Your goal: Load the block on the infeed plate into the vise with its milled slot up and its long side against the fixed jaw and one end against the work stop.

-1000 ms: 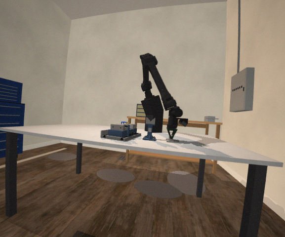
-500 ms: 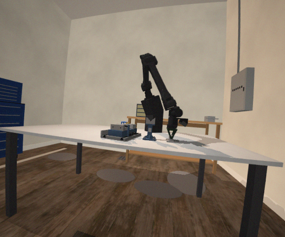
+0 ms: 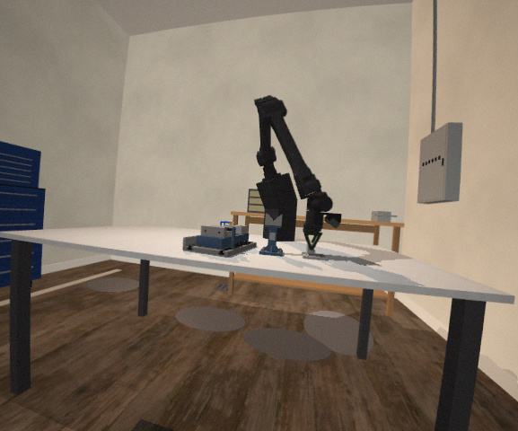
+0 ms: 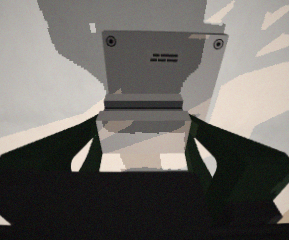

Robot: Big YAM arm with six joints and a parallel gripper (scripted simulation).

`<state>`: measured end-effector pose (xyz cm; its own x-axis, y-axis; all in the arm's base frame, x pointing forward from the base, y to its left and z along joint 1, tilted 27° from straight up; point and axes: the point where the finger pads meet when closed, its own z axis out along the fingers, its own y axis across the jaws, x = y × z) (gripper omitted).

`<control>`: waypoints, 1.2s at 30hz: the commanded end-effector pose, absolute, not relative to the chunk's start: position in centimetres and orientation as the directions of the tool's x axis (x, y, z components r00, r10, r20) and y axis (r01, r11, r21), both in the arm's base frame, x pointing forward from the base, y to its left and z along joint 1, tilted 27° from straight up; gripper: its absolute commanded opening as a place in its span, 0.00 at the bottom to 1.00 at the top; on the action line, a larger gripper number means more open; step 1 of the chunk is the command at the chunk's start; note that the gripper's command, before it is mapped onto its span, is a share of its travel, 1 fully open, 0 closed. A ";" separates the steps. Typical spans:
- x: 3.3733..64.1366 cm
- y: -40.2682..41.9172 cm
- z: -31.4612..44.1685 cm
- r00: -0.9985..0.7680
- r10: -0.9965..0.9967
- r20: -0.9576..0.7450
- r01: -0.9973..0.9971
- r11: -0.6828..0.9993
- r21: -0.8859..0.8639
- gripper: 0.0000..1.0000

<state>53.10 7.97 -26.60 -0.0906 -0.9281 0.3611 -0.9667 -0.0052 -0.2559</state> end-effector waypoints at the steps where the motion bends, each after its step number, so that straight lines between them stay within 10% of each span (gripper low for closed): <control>1: 54.3 9.8 -23.3 -0.100 -0.933 0.347 -0.955 -0.008 -0.297 0.00; 36: 51.4 14.4 -12.3 -0.104 -0.934 0.341 -0.952 -0.006 -0.306 0.00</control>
